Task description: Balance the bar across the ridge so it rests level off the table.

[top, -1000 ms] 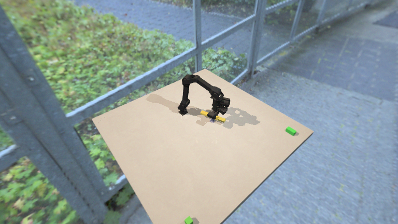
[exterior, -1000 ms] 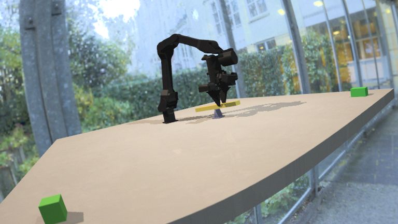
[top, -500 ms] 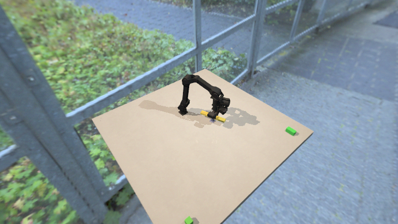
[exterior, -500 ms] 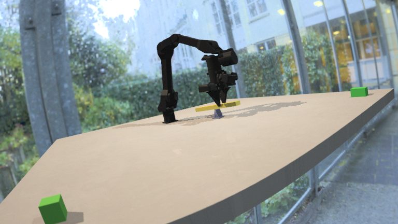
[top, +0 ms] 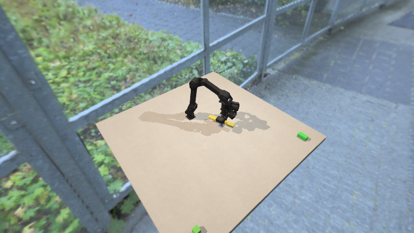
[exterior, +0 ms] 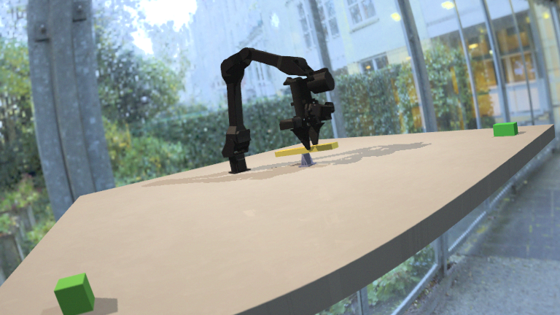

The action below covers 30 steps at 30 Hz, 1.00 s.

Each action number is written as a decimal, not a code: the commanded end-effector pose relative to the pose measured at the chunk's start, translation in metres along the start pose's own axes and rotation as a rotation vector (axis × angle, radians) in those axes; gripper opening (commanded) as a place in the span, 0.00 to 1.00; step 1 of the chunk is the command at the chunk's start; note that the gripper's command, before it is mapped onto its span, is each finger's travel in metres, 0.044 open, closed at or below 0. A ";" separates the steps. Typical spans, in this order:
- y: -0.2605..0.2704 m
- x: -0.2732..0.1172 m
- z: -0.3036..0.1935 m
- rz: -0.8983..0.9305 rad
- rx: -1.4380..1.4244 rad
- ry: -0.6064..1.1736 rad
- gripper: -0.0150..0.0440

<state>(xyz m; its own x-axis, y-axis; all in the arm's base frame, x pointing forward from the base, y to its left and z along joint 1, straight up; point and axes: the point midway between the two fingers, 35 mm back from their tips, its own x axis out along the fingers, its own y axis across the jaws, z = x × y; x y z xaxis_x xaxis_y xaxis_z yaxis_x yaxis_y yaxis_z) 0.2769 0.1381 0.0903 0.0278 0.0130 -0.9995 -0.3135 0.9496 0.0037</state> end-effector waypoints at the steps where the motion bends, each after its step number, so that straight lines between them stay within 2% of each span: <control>1: 0.000 0.004 -0.001 0.000 0.004 0.007 0.25; 30: 0.000 0.001 0.000 0.000 0.004 0.006 0.25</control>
<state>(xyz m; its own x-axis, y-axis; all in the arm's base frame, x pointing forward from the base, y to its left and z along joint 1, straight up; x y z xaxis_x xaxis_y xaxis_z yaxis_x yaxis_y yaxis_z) 0.2774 0.1383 0.0895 0.0301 0.0145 -0.9994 -0.3132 0.9497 0.0043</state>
